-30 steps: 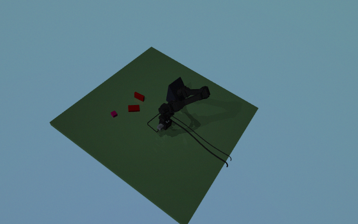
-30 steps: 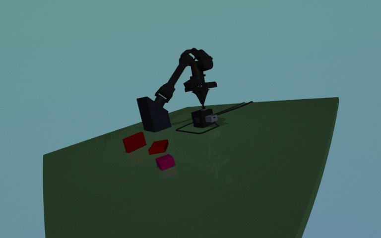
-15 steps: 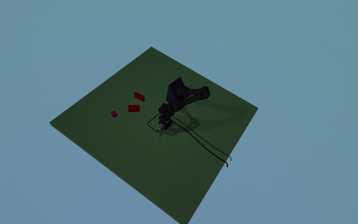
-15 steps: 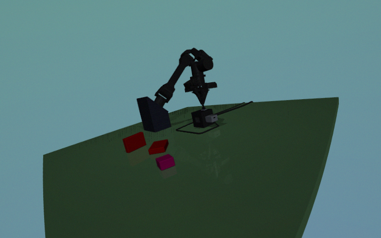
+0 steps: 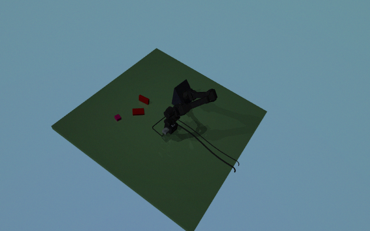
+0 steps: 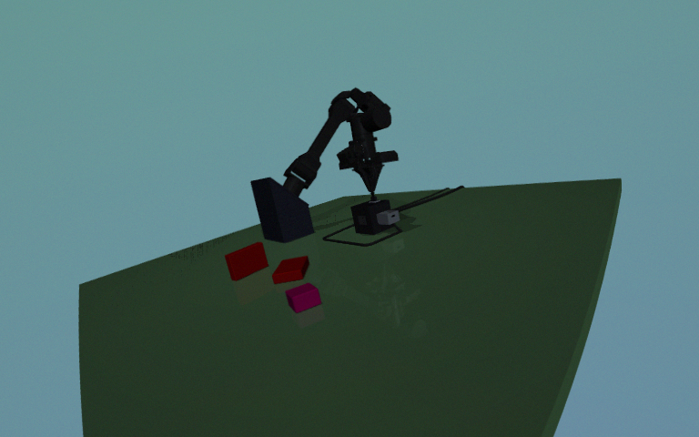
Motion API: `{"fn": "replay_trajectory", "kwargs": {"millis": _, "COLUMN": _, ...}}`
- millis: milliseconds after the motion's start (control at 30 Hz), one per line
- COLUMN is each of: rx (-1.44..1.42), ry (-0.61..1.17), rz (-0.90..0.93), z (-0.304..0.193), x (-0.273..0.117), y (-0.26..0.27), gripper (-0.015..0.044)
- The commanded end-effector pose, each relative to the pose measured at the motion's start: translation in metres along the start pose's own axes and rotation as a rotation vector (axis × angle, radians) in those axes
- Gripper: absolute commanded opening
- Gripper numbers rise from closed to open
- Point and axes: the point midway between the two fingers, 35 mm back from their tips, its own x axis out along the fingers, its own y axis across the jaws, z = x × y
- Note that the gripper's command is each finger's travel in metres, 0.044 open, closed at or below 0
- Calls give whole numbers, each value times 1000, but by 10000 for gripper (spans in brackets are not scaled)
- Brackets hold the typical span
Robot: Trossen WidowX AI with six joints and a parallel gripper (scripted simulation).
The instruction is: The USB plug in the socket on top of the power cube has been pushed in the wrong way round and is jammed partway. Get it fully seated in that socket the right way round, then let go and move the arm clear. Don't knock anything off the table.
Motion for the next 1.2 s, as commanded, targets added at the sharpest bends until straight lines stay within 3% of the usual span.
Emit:
{"fn": "replay_trajectory", "kwargs": {"millis": 0, "rx": 2, "ry": 3, "rz": -2, "z": 0, "x": 2, "y": -1, "gripper": 0}}
{"fn": "replay_trajectory", "kwargs": {"millis": 1133, "rx": 2, "ry": 3, "rz": -2, "z": 0, "x": 3, "y": -1, "gripper": 0}}
{"fn": "replay_trajectory", "kwargs": {"millis": 1167, "rx": 1, "ry": 0, "rz": 2, "z": 0, "x": 1, "y": 0, "gripper": 26}}
